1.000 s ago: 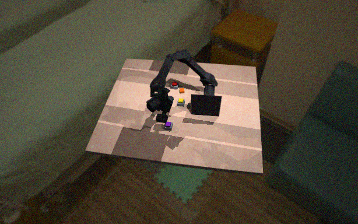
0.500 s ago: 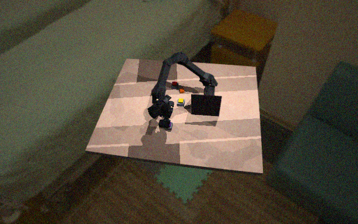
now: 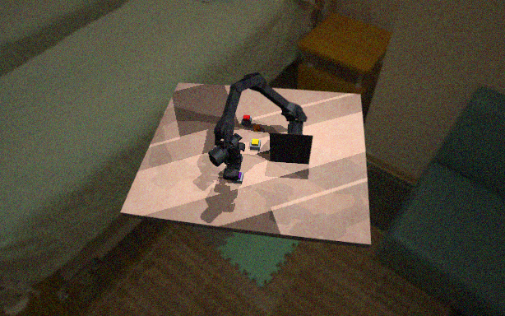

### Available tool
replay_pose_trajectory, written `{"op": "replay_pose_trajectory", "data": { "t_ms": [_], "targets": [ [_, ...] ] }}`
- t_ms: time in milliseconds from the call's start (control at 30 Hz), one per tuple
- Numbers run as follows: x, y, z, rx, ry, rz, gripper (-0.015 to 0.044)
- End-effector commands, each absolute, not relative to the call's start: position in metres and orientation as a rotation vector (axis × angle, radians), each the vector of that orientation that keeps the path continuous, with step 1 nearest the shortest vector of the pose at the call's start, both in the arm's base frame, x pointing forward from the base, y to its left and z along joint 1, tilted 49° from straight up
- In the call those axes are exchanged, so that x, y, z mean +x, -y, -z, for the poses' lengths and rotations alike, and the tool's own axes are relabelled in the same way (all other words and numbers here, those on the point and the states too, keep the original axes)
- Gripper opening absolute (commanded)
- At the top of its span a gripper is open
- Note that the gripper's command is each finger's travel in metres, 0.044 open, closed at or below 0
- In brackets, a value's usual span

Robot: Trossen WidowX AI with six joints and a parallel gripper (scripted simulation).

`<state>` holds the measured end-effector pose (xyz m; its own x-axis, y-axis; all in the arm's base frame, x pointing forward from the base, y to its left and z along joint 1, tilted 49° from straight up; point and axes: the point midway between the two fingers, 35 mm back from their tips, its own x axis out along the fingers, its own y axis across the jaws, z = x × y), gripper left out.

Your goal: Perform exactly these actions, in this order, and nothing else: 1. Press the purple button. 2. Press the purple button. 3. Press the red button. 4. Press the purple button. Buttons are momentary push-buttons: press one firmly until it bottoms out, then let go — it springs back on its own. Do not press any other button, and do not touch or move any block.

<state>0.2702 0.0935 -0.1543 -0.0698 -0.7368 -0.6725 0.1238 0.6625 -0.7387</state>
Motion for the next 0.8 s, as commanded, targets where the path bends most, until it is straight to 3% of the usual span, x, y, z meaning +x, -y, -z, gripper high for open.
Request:
{"op": "replay_pose_trajectory", "data": {
  "t_ms": [0,767],
  "targets": [
    [0.271,-0.090,0.157,-0.545,-1.479,0.764,0.0020],
    [0.268,-0.067,0.177,-0.547,-1.478,0.766,0.0020]
  ]
}}
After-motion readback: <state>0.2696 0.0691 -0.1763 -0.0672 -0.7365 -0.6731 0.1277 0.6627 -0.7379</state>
